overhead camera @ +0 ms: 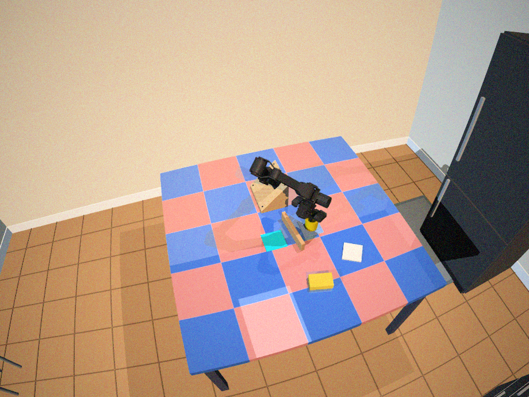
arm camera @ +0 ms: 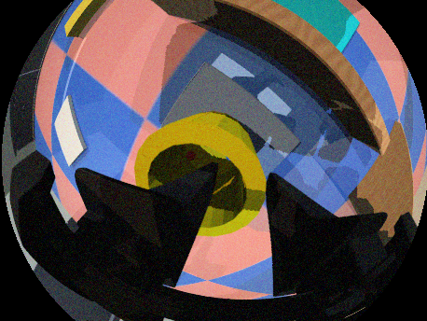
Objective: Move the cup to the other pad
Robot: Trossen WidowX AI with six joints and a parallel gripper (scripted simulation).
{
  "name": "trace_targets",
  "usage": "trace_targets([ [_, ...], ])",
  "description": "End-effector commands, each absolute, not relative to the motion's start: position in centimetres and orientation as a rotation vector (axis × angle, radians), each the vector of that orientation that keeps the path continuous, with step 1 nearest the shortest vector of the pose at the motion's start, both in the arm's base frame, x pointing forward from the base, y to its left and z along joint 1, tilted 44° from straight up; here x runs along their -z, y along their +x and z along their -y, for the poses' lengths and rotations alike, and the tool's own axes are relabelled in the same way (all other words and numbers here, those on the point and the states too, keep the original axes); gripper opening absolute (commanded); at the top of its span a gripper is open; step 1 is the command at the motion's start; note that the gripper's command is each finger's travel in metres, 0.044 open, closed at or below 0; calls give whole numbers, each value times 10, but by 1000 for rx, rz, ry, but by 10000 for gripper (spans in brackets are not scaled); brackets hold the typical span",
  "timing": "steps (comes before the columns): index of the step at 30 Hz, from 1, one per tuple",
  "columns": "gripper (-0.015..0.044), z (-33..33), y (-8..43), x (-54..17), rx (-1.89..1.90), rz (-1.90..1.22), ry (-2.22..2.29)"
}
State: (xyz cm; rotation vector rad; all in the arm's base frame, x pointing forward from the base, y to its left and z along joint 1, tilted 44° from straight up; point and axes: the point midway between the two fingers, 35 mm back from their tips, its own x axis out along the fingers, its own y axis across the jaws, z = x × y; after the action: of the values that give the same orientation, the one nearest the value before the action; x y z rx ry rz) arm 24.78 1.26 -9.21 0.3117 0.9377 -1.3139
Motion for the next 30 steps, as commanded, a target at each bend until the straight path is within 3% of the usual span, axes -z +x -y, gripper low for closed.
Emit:
trace_targets([
  [1,167,-6,243,97,1317,-942,295],
  [9,167,-4,243,99,1318,-942,295],
  [30,27,-5,245,99,1317,-939,306],
])
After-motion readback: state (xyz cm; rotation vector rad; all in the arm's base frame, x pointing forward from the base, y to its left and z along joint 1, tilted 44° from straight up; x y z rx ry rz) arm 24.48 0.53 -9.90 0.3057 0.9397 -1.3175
